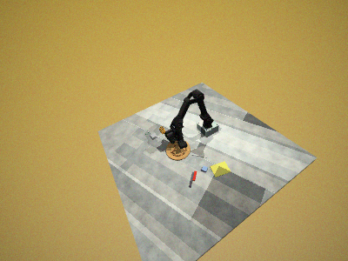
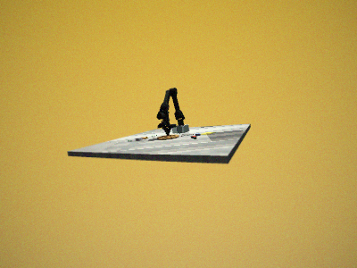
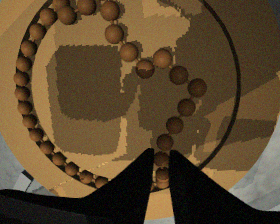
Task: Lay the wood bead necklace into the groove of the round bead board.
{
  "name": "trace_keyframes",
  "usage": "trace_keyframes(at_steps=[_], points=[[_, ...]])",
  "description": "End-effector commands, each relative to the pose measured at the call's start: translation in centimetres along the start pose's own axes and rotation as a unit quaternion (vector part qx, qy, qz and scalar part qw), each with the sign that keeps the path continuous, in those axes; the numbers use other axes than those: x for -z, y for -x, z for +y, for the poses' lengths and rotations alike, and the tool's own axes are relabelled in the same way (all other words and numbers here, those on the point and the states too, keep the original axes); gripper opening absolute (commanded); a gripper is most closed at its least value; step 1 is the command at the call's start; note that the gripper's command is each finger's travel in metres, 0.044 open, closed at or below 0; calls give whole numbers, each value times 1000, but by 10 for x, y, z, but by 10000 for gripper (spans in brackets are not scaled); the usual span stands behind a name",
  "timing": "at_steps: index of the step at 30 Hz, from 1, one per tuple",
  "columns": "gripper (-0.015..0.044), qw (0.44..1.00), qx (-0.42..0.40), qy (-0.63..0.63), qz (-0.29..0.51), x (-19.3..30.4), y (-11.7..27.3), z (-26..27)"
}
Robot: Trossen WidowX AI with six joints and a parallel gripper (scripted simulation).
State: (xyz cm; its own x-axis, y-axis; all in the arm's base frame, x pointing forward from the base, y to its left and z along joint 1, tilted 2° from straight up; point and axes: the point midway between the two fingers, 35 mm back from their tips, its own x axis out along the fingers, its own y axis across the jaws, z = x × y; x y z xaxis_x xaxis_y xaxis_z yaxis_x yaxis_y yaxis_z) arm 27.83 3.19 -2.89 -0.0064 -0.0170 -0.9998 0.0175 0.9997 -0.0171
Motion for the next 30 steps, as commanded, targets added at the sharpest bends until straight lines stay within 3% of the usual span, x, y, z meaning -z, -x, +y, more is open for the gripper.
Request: trace_keyframes(at_steps=[1, 30], points=[[0, 1000, 0, 0, 0, 0, 0, 0], [0, 1000, 2, 2, 2, 6, 6, -15]])
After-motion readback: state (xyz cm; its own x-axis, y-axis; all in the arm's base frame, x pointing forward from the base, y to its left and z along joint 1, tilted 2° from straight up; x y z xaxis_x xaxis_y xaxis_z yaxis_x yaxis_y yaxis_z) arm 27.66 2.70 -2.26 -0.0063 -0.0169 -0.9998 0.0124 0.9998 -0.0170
